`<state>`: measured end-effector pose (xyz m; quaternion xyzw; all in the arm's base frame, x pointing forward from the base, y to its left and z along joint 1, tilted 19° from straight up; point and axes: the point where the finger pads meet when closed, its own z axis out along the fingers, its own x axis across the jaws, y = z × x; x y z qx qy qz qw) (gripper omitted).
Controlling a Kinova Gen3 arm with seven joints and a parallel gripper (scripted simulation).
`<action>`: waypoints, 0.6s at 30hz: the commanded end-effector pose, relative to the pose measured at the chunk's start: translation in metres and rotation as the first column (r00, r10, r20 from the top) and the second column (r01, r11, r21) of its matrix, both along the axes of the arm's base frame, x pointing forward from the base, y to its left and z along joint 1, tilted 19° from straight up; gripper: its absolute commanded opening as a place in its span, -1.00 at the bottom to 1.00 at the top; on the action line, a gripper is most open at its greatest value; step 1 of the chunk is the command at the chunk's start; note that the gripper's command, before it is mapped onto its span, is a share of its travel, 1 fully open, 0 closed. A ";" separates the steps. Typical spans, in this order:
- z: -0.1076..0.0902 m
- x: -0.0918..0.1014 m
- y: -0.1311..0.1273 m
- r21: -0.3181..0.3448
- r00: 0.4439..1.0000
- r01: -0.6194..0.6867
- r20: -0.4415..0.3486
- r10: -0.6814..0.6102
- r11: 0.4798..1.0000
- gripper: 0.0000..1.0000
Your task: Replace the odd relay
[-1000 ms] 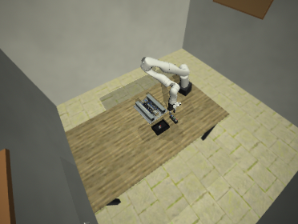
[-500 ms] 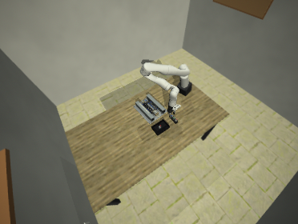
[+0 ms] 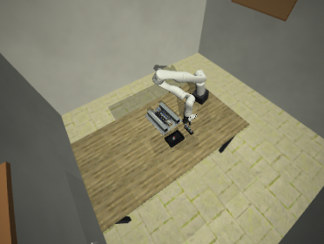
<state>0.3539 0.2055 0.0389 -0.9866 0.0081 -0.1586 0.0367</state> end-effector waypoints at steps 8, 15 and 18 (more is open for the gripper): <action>0.002 -0.001 0.001 0.001 1.000 -0.003 -0.001 0.003 1.000 1.00; 0.005 -0.002 0.001 0.001 1.000 -0.004 -0.002 0.004 1.000 1.00; 0.005 -0.003 0.001 0.001 1.000 -0.005 -0.003 0.005 1.000 1.00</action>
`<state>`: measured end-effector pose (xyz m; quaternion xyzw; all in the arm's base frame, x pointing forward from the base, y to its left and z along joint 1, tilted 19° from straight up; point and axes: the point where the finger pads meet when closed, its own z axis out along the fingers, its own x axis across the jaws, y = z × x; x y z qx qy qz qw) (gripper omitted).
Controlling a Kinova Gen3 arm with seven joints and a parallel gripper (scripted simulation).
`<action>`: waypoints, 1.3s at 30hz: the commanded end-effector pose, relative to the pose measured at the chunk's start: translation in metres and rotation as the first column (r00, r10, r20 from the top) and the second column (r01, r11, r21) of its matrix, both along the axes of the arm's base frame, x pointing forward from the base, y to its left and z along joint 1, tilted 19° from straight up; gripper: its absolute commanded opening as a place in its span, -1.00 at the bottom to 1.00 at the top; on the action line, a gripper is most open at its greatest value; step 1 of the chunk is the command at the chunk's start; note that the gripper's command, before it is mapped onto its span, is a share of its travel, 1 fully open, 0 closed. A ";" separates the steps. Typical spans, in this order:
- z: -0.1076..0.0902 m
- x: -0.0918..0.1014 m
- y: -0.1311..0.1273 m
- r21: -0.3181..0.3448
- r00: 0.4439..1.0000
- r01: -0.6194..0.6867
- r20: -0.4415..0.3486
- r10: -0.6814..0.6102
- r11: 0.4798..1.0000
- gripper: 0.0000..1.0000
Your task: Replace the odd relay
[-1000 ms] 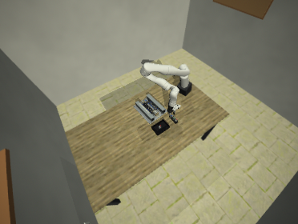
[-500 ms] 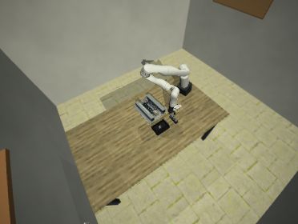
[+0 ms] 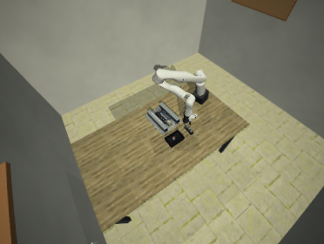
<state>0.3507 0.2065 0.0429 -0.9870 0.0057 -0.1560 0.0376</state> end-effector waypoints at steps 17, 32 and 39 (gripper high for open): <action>0.005 0.001 -0.002 0.000 1.000 0.001 0.003 -0.001 1.000 1.00; 0.006 0.002 -0.003 0.000 1.000 0.001 0.003 -0.001 1.000 1.00; 0.004 0.002 -0.002 0.000 1.000 0.000 0.002 0.000 1.000 1.00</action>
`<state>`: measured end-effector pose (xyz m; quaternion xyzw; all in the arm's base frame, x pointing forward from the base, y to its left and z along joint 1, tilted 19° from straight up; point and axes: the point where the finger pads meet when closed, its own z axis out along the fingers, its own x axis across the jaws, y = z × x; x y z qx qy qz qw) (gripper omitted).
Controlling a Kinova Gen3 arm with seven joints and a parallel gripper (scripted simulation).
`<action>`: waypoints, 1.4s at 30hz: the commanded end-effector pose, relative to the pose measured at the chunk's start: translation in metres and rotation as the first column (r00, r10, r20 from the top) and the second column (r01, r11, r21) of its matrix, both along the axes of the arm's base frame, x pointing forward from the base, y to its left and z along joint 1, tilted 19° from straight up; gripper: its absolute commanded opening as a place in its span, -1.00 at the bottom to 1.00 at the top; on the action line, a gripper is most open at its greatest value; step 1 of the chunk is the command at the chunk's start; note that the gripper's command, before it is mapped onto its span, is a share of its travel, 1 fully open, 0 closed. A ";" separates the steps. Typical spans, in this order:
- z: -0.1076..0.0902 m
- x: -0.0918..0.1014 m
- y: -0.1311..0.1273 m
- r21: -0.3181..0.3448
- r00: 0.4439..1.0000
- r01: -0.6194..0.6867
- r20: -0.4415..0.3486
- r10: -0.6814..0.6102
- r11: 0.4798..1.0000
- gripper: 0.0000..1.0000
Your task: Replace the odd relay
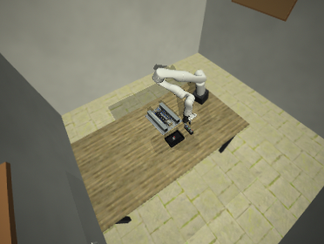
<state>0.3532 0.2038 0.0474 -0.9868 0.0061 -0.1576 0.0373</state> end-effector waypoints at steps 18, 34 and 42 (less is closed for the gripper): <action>-0.008 0.003 0.000 0.000 1.000 0.000 0.001 0.000 1.000 1.00; -0.015 0.006 0.001 0.000 1.000 0.000 0.001 0.000 1.000 1.00; -0.019 0.007 0.001 0.000 1.000 0.000 0.000 0.000 1.000 1.00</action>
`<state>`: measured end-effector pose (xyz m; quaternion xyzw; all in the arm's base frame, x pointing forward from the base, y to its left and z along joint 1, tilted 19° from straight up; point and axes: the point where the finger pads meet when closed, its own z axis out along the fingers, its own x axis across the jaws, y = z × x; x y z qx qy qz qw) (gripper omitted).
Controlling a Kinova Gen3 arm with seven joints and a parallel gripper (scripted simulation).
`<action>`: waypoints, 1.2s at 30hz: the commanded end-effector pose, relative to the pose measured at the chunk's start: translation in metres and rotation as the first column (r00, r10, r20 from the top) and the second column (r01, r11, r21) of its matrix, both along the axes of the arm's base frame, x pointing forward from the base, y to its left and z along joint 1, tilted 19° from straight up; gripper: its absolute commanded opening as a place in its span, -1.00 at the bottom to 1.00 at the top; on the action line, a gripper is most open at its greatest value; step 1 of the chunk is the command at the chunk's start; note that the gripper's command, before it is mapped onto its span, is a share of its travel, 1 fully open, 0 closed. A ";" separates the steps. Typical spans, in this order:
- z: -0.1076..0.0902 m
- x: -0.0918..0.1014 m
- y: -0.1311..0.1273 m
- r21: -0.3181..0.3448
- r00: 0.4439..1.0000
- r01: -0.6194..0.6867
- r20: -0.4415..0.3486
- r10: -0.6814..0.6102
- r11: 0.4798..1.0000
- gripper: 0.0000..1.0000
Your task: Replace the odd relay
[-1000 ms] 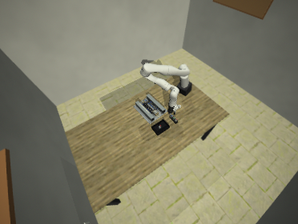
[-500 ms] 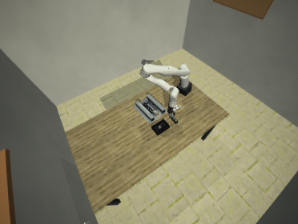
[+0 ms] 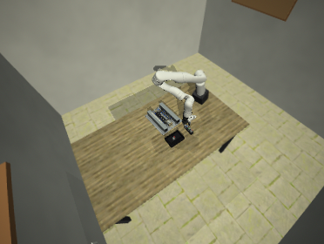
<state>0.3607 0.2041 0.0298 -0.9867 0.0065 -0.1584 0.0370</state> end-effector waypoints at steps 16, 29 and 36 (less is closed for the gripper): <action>-0.011 0.002 0.002 0.001 1.000 -0.001 -0.002 0.001 1.000 1.00; -0.016 0.003 0.002 0.000 1.000 -0.001 -0.001 0.001 1.000 1.00; -0.019 0.003 0.003 0.001 1.000 -0.001 -0.002 0.001 1.000 1.00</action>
